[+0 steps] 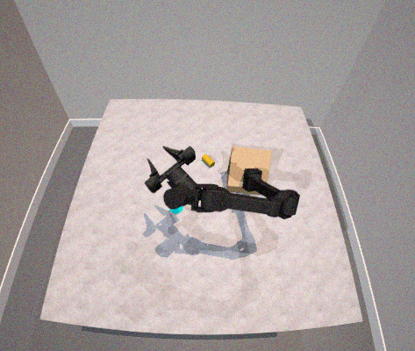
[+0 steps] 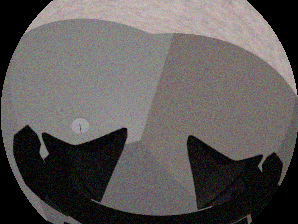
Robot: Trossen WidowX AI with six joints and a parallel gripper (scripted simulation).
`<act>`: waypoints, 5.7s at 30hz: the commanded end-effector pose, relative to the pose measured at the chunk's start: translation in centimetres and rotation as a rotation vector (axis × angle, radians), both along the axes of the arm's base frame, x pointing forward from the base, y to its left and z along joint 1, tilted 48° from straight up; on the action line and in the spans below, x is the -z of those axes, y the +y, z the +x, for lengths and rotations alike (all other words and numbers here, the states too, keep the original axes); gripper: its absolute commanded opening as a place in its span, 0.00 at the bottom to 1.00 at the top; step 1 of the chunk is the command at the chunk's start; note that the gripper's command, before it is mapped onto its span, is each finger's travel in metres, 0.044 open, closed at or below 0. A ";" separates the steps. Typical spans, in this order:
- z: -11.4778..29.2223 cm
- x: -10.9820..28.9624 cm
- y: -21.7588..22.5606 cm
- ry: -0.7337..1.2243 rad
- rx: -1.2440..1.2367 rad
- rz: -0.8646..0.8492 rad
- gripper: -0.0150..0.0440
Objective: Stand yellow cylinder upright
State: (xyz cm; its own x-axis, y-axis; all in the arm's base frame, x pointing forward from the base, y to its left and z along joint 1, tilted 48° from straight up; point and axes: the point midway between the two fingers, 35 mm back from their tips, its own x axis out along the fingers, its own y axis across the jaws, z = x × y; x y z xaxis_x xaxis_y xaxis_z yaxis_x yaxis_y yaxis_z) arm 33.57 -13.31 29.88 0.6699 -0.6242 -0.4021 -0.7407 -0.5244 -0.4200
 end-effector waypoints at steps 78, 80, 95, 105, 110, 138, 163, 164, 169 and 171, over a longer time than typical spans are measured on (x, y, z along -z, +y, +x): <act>-12.5 42.7 4.0 0.116 2.836 1.694 0.73; -12.5 42.7 4.0 0.116 2.836 1.694 0.65; -12.4 41.9 2.9 0.112 2.836 1.693 0.43; -12.5 40.1 0.6 0.106 2.836 1.692 0.43; -12.7 39.0 -0.6 0.105 2.836 1.691 0.43; -12.4 34.0 -3.8 0.107 2.803 1.702 0.43; -7.7 29.2 -1.6 0.121 2.671 1.755 0.43; -7.5 29.0 -1.5 0.122 2.666 1.757 0.43; -6.7 28.0 -0.9 0.129 2.639 1.769 0.43; -6.3 27.6 -0.6 0.132 2.628 1.773 0.43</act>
